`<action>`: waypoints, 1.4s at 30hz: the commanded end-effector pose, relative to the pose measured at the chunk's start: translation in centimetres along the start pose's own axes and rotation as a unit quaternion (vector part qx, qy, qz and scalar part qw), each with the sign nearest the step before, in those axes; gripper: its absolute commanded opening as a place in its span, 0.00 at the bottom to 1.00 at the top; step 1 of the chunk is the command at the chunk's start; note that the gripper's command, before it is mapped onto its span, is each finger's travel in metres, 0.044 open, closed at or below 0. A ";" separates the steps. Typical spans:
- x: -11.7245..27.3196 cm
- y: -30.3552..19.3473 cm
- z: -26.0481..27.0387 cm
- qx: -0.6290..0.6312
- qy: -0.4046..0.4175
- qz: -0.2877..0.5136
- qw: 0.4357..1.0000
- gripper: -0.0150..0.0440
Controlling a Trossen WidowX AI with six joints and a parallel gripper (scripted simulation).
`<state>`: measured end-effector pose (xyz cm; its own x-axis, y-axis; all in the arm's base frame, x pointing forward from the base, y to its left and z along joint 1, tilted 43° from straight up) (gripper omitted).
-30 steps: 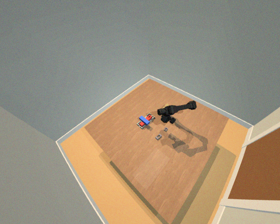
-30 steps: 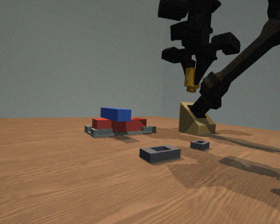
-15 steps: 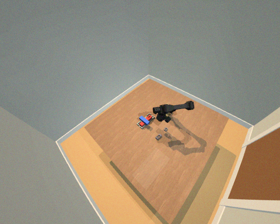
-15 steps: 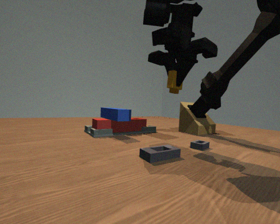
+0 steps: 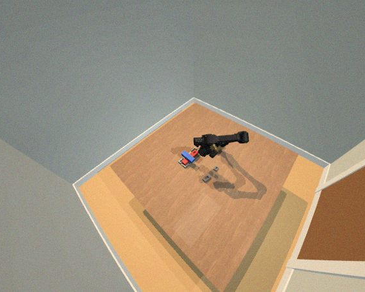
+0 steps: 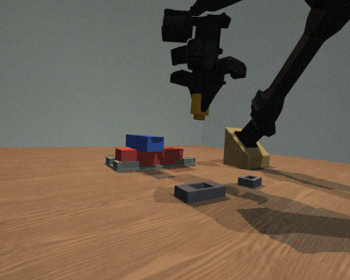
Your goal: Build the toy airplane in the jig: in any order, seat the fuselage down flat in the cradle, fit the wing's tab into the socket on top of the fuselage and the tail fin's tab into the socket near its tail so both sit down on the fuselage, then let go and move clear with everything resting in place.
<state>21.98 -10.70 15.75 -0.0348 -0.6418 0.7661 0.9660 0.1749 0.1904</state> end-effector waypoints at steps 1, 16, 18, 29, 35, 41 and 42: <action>-0.3 -0.2 -1.3 0.004 -0.002 0.004 1.000 0.25; -1.8 -1.1 -5.9 0.000 0.005 0.008 1.000 0.25; -2.0 -1.3 -6.5 -0.001 0.007 0.008 1.000 0.25; -3.4 -2.7 -9.7 -0.006 0.016 0.009 1.000 0.25; -4.3 -3.6 -11.4 -0.008 0.022 0.008 1.000 0.25; -4.7 -3.9 -12.0 -0.009 0.024 0.008 1.000 0.34; -4.7 -3.9 -12.0 -0.009 0.024 0.008 1.000 0.36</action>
<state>21.47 -17.16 4.41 -0.0090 -0.6750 0.7378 0.9717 0.1682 0.1657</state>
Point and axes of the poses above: the point midway between the two fingers, 35 mm back from their tips, its own x axis back along the fingers, its own z axis across the jaws, y = z × x, the point moved 9 cm from there along x, back along the fingers, and after that the axes turned 14 degrees about x, right-handed, at the moved point
